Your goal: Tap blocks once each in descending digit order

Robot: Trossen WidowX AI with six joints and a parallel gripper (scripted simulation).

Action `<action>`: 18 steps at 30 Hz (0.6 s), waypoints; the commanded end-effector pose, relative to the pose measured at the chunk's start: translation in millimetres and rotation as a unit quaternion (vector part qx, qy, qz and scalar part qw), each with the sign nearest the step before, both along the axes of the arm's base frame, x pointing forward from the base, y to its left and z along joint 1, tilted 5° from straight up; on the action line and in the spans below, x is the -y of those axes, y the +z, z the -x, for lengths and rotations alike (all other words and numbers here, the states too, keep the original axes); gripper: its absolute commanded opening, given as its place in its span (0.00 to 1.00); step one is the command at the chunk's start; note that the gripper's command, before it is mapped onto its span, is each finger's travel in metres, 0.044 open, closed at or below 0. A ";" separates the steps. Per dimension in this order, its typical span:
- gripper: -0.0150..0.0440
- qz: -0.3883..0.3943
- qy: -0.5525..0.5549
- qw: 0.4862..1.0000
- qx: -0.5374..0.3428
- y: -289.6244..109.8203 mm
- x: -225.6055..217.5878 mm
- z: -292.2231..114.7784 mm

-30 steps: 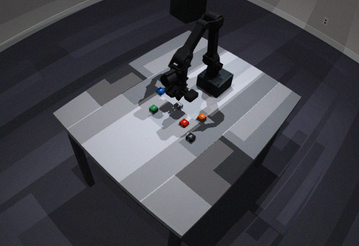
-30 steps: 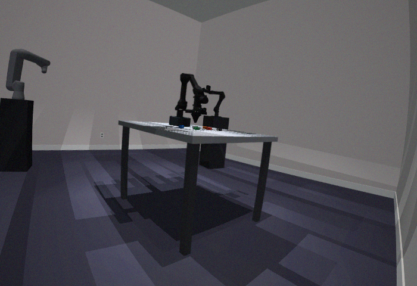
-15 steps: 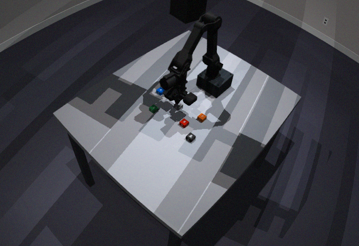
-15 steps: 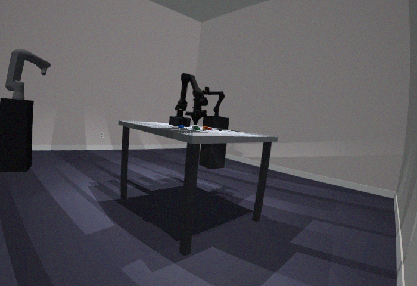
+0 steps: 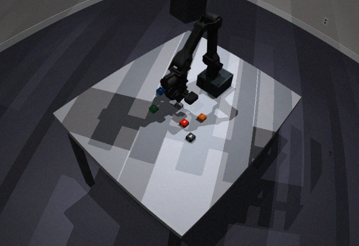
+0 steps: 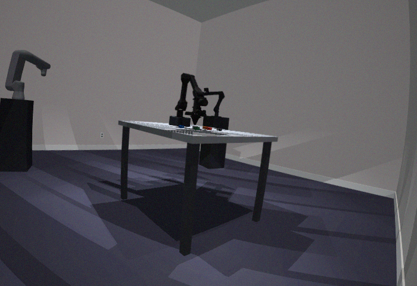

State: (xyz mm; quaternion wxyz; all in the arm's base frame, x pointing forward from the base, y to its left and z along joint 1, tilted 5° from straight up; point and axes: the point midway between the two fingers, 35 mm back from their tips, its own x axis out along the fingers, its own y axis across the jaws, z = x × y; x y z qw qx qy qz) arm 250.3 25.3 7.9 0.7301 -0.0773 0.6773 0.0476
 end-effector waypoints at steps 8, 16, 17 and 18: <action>0.29 -0.004 0.001 1.000 0.009 72.7 -3.8 -0.2; 0.29 -0.003 0.001 1.000 0.009 97.0 3.1 2.6; 0.29 -0.003 0.001 1.000 0.009 97.5 12.2 -0.2; 0.29 -0.003 0.000 1.000 0.009 98.1 23.8 -3.2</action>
